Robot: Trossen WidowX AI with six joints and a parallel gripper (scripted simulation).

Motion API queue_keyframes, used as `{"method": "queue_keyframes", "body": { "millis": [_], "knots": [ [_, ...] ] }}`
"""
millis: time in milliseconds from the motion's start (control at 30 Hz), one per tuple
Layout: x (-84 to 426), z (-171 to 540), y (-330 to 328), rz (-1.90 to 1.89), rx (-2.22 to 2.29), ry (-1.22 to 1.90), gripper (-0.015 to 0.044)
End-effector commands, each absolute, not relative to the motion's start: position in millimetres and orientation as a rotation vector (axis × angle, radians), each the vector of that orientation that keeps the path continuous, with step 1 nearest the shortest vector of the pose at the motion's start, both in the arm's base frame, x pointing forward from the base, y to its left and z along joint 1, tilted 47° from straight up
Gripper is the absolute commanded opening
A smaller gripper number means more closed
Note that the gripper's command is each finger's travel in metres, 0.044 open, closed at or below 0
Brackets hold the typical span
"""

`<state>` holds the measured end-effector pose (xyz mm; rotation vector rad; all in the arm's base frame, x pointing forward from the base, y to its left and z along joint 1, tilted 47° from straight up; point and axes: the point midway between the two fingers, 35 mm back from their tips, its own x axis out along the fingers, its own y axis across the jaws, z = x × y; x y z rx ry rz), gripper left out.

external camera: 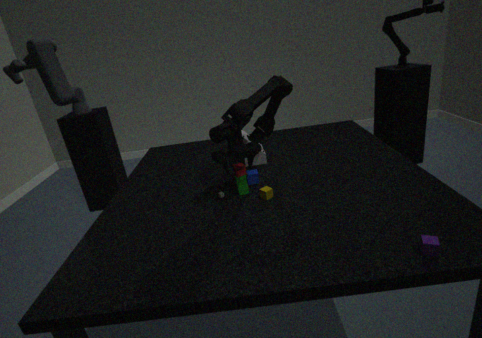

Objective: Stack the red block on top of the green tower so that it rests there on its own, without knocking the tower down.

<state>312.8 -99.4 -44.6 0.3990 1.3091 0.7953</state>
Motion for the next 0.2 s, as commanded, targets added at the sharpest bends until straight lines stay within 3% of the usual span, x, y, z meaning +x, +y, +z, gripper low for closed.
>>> {"method": "queue_keyframes", "body": {
  "millis": [0, 167],
  "knots": [
    [312.7, -44.8, -99.4, 0.795, 0.399, 1.309, 0.044],
    [312.7, -44.8, -99.4, 0.795, 0.399, 1.309, 0.044]
  ]
}}
